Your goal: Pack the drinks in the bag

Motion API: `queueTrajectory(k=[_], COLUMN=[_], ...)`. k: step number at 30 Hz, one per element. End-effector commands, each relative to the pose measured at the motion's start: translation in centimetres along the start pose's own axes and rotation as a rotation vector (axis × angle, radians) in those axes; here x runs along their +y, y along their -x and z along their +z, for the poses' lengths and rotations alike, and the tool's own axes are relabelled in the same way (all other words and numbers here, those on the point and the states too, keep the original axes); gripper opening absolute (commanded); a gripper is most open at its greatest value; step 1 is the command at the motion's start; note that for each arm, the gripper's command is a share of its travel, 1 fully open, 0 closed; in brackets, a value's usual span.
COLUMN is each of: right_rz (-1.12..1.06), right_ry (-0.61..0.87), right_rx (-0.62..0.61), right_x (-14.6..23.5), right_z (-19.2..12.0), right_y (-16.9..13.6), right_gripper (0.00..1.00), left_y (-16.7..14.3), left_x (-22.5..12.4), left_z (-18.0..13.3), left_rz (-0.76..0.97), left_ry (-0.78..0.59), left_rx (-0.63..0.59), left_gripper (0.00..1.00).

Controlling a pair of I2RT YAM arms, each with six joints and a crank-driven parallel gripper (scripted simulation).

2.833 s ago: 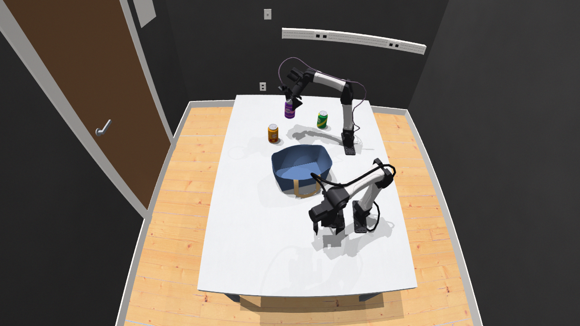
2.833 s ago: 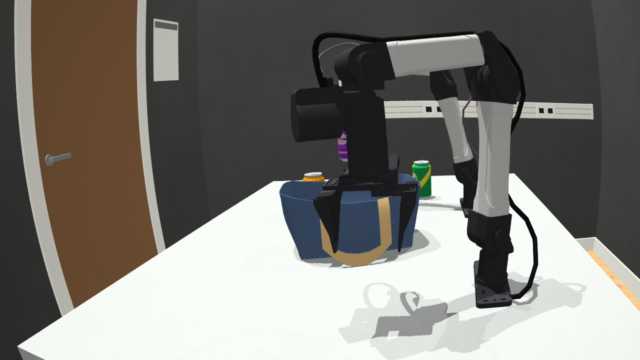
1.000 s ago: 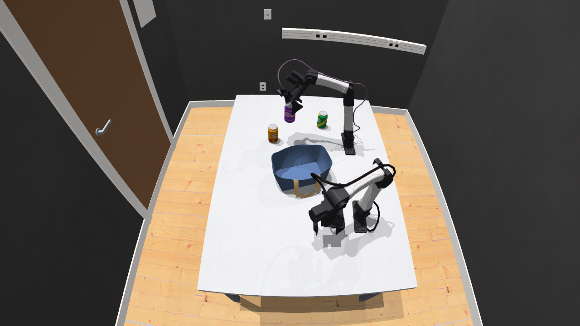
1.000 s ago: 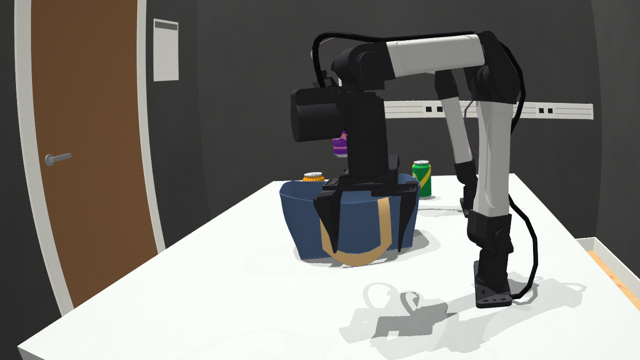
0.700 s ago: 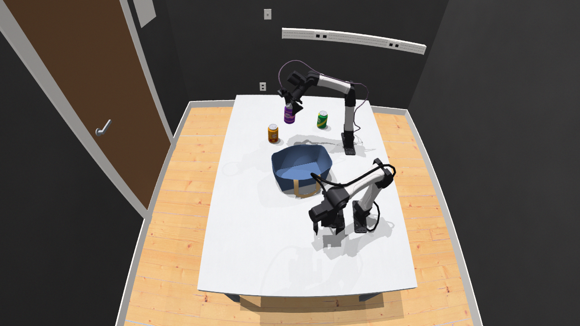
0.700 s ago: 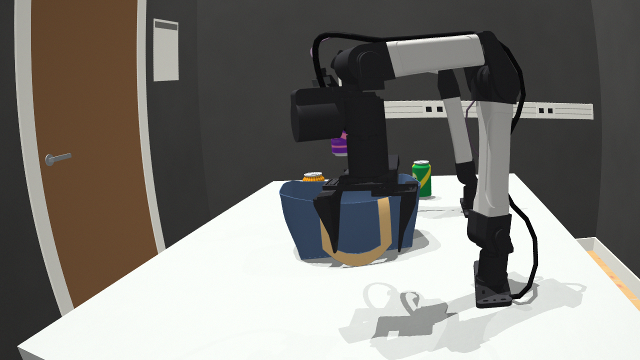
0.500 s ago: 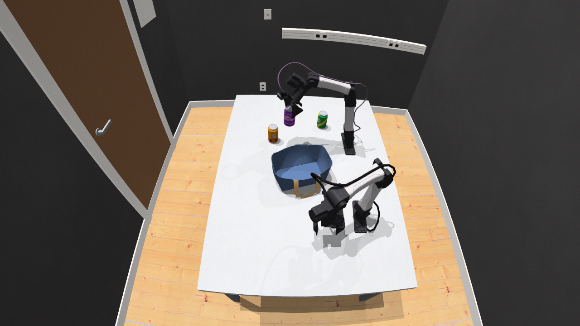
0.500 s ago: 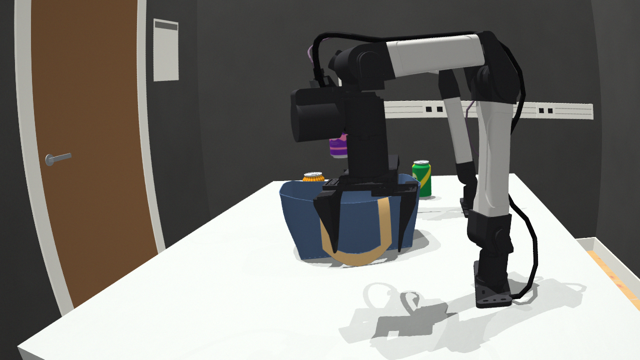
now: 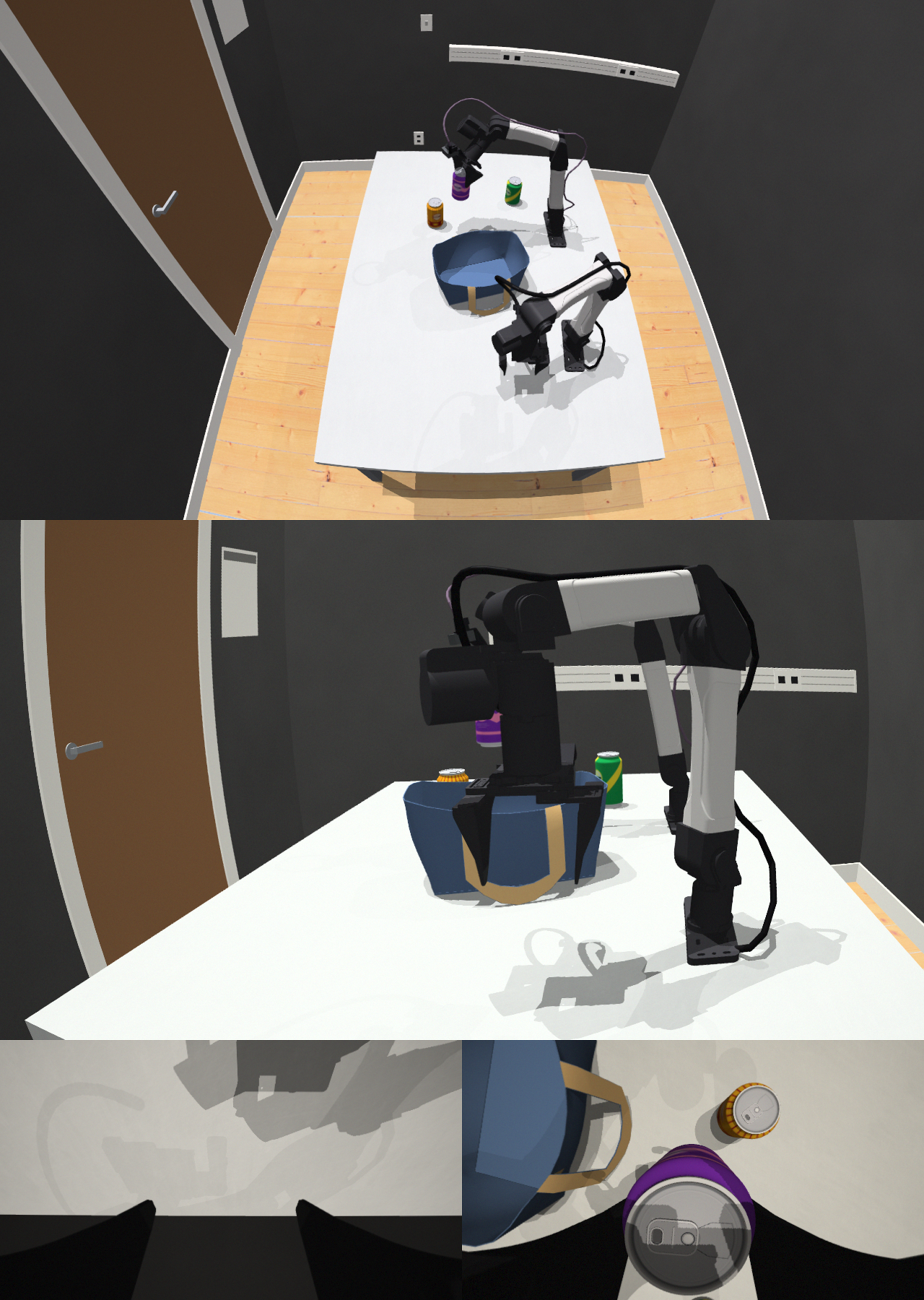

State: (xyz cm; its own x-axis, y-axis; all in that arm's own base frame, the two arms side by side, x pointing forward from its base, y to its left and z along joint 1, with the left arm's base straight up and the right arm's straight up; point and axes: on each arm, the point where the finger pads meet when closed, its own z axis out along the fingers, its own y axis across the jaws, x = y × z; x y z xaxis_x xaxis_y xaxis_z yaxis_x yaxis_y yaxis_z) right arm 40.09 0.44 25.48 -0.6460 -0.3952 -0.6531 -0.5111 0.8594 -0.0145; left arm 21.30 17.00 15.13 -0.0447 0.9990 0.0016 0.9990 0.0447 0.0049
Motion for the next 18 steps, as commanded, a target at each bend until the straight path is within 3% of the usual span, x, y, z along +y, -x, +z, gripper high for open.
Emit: queueTrajectory(k=[1,3,5,18], right_rz=[-0.046,-0.011,-0.025,-0.016], right_ry=[-0.052,-0.054,-0.059,-0.055], right_rx=[-0.121,-0.064,-0.098,-0.101], right_x=[-0.3,0.5,1.1,3.9], right_z=[-2.4,-0.8,-1.3,0.0], right_y=[3.2,1.8,3.3,4.7], right_gripper=[0.74,0.74,0.74,0.74], left_y=[0.1,0.1,0.1,0.1], left_x=[0.2,0.2,0.2,0.2], left_z=[-0.9,-0.9,-0.9,-0.9], left_rz=[-0.003,-0.003,-0.003,-0.003], left_ry=[0.046,0.046,0.046,0.046], left_rx=[0.015,0.015,0.015,0.015], left_gripper=[1.0,1.0,1.0,1.0])
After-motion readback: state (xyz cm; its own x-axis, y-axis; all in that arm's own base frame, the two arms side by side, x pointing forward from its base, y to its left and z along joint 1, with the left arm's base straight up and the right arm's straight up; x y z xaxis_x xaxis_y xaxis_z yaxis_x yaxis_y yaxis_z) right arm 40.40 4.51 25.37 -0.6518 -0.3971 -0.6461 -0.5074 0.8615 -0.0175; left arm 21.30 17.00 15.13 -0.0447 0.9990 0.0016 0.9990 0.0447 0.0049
